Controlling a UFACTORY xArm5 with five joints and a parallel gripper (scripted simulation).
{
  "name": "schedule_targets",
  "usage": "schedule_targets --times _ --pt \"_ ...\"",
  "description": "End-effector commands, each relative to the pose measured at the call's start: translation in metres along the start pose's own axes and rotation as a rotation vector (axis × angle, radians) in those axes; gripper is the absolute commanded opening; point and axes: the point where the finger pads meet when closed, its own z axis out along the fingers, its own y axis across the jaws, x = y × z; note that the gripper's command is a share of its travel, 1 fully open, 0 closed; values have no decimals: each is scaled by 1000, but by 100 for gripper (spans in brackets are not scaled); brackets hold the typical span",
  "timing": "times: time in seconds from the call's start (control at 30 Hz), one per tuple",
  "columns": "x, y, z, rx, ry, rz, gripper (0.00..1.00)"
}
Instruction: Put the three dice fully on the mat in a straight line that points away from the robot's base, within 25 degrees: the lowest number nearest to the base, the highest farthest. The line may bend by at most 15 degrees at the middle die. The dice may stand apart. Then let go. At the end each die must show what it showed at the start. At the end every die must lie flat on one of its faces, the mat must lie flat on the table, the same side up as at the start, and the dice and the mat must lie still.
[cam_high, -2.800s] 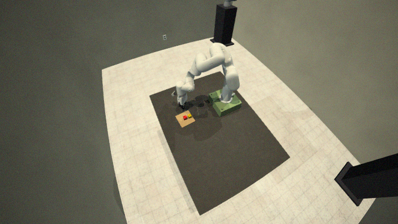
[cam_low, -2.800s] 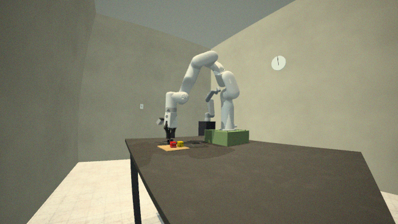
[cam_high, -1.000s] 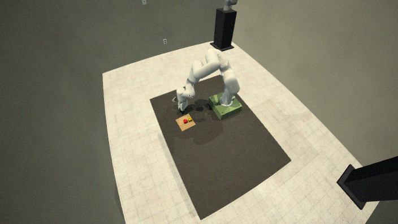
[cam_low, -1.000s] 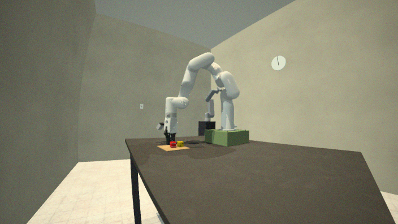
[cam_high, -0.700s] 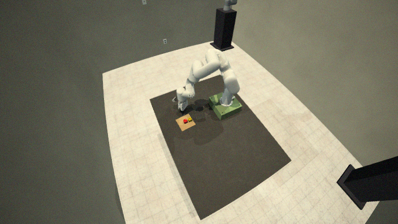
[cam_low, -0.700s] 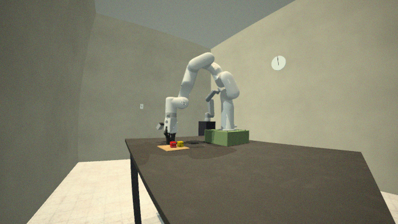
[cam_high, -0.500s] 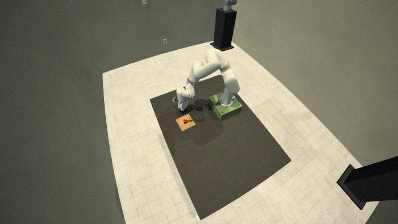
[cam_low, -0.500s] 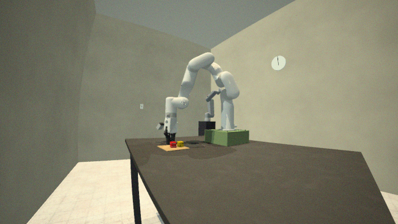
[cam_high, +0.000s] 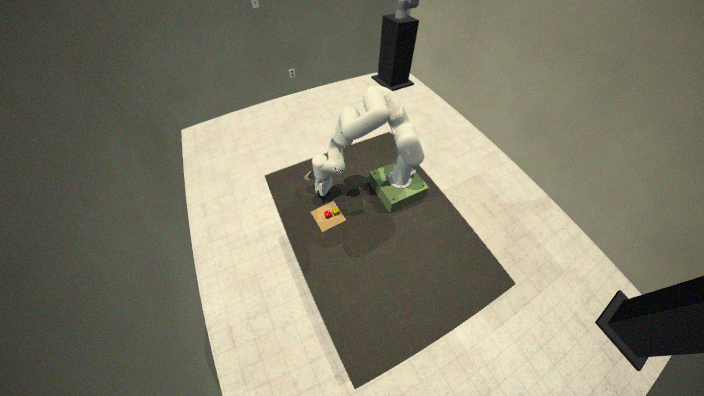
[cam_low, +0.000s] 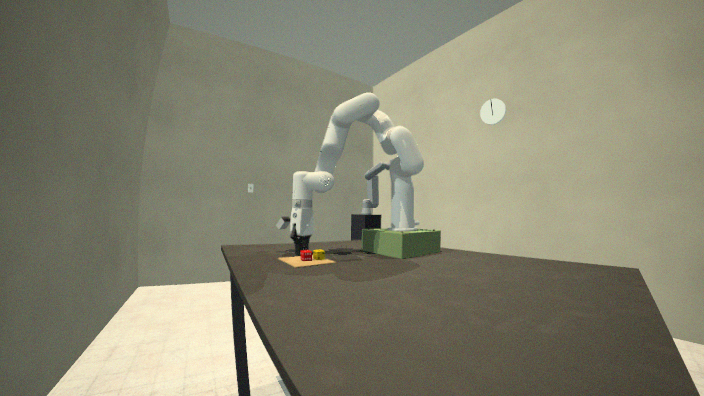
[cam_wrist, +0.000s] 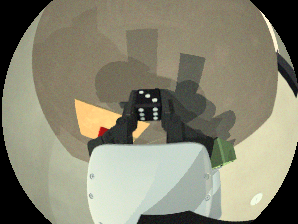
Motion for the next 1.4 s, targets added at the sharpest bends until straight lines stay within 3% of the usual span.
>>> schedule_targets --times 0.0,0.9,1.1,1.17,1.37 --pt "1 -1 -1 2 3 0 27" --pt "1 -1 -4 2 3 0 27" --pt "1 -1 -34 2 3 0 27" --pt "1 -1 -34 2 3 0 27" --pt "1 -1 -78 2 3 0 27"
